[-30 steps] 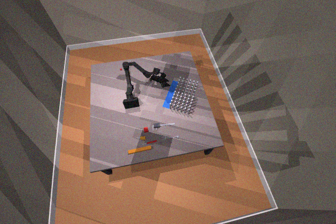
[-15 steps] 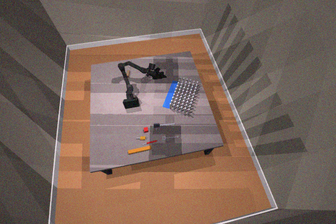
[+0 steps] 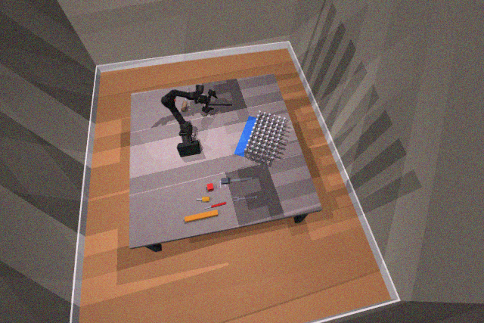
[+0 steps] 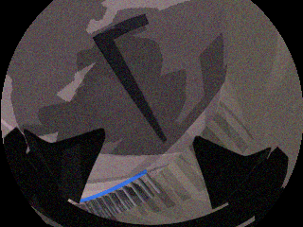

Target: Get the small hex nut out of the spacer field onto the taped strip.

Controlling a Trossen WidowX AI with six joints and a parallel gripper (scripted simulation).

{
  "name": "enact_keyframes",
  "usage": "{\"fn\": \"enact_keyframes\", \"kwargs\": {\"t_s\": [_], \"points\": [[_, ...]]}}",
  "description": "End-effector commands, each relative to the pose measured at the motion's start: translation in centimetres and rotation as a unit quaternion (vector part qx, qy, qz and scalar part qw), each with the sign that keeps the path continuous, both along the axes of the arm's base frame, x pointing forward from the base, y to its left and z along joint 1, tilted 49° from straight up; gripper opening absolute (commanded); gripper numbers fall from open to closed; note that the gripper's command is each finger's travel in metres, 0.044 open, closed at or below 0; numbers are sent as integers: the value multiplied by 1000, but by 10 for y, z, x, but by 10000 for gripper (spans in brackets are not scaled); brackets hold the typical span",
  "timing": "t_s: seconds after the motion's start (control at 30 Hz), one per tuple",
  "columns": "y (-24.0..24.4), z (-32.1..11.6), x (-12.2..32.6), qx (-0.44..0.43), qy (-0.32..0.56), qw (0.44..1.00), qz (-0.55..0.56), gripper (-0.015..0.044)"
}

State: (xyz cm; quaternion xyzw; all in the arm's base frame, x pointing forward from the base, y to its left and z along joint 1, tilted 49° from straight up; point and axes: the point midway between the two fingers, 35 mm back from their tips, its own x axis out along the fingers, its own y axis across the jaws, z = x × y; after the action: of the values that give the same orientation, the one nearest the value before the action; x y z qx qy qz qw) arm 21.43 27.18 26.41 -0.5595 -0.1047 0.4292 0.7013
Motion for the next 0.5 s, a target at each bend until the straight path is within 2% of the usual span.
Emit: {"fn": "enact_keyframes", "kwargs": {"t_s": [0.0,0.23,0.47], "points": [[9,27,-68,-93,-164,974,127,440],[-7,58,-150,-173,-388,865,268,440],[-50,80,-209,-208,-604,682,356,440]]}}
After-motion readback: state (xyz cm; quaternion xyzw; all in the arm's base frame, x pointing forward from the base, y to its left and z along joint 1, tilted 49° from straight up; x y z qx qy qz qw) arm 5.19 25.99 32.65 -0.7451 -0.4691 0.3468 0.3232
